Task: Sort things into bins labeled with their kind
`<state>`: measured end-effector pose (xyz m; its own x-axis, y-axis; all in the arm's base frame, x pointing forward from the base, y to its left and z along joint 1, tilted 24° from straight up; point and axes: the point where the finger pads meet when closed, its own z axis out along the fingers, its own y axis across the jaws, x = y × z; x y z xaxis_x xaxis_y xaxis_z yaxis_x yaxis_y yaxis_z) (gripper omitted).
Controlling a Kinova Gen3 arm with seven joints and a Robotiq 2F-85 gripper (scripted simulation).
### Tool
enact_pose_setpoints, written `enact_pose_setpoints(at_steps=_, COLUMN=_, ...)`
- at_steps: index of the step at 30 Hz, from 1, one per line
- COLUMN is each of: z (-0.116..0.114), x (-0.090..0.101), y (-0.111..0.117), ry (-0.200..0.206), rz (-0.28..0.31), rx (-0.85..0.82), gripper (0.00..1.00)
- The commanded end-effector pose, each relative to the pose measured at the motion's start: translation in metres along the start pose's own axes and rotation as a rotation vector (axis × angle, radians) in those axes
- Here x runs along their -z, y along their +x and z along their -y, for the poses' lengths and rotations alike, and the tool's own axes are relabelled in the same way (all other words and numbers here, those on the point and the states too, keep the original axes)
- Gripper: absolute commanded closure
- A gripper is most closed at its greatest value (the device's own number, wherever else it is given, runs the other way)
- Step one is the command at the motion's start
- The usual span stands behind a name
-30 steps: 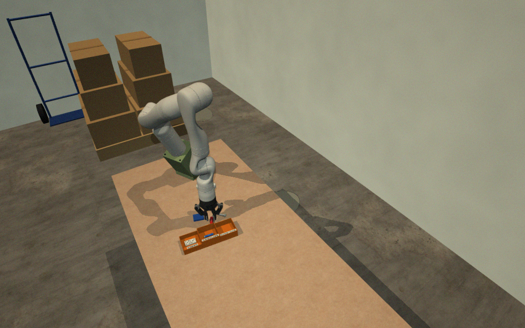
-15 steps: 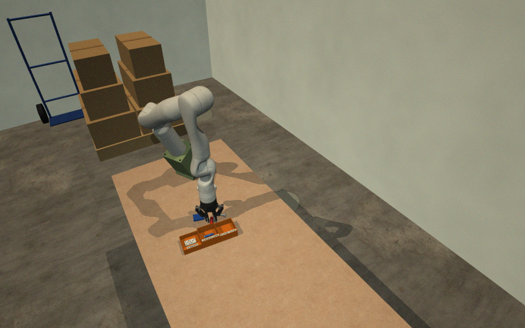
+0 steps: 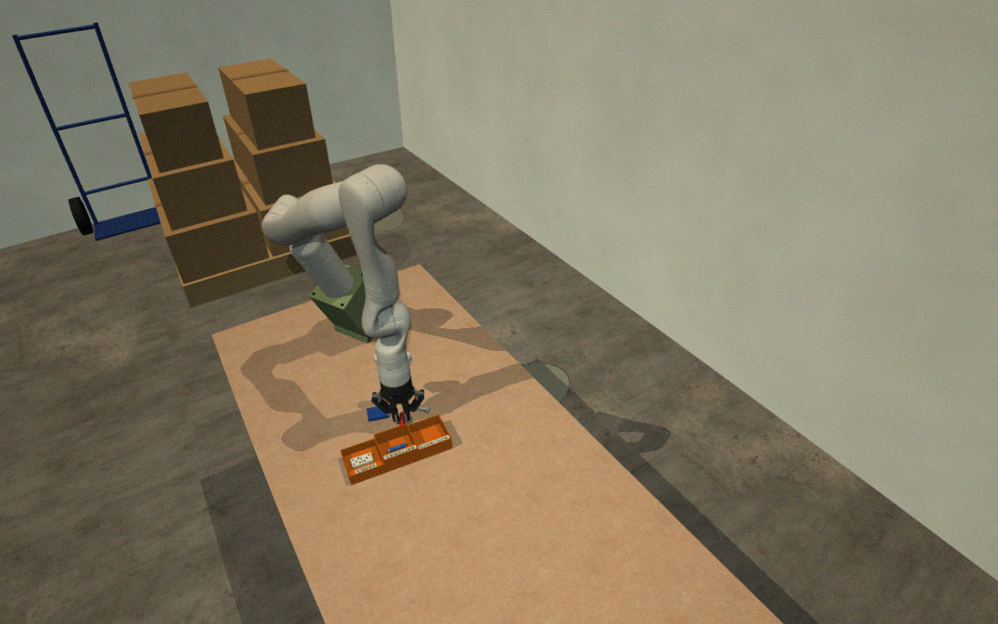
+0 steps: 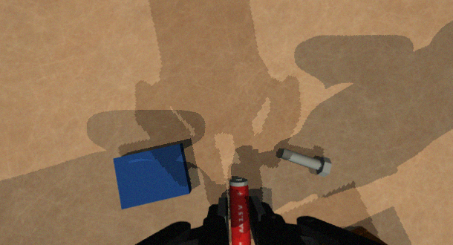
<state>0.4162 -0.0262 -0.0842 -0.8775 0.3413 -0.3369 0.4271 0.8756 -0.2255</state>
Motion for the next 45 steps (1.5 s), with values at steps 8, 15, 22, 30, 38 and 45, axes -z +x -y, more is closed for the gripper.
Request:
enact_pose_setpoints(at_steps=8, z=-0.001, x=0.0, y=0.0, ry=-0.001, rz=0.001, rx=0.0, gripper=0.91)
enact_pose_setpoints(at_steps=15, z=-0.001, x=0.0, y=0.0, ry=-0.001, rz=0.001, rx=0.0, gripper=0.91)
enact_pose_setpoints(at_steps=22, z=-0.001, x=0.0, y=0.0, ry=-0.001, rz=0.001, rx=0.0, gripper=0.91)
enact_pose_setpoints(at_steps=30, z=0.0, x=0.01, y=0.0, ry=-0.001, rz=0.001, rx=0.0, gripper=0.91)
enact_pose_setpoints(at_steps=38, z=0.0, x=0.034, y=0.0, ry=-0.001, rz=0.001, rx=0.0, gripper=0.91)
enact_pose_setpoints(at_steps=45, z=0.0, x=0.054, y=0.0, ry=-0.001, rz=0.001, rx=0.0, gripper=0.91)
